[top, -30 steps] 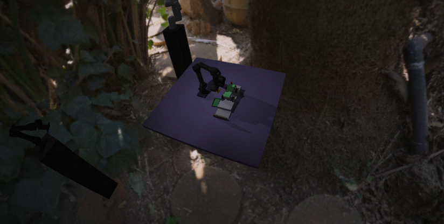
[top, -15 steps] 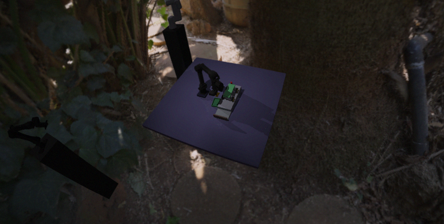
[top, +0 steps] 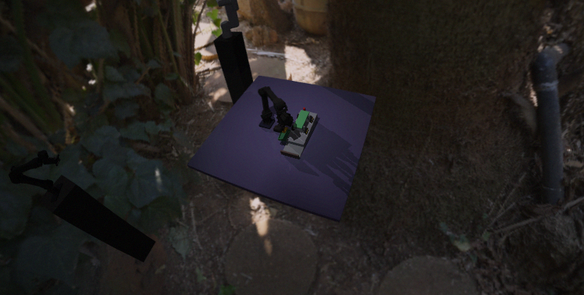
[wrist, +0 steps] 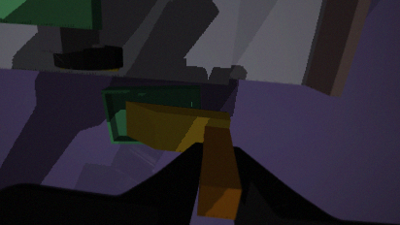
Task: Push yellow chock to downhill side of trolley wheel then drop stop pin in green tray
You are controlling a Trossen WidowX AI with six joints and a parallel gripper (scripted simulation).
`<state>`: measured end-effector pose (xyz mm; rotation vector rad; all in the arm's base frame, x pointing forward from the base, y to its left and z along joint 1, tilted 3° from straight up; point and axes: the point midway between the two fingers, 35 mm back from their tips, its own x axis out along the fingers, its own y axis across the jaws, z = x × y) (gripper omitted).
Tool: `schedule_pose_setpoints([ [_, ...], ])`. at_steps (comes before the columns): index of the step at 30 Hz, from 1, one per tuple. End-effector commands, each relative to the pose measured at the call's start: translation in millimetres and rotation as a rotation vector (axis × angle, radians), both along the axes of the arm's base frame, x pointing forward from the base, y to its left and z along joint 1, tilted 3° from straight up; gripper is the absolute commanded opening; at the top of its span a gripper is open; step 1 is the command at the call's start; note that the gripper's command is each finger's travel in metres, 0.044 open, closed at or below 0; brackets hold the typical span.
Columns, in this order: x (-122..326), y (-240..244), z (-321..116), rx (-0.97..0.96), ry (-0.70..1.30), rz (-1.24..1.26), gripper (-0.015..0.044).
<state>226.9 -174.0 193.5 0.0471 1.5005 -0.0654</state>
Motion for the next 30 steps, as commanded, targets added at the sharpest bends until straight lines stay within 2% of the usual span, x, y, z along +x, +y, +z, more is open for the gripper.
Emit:
schedule_pose_setpoints([
  [1, 2, -7, 0, 0.047, -0.004, 0.01, 0.0],
  [5, 2, -10, 0, 0.11, -0.01, 0.014, 0.0],
  [20, 31, -15, -4, 0.109, -0.013, 0.014, 0.0],
  [30, 33, -14, -19, 0.11, -0.013, 0.014, 0.0],
])
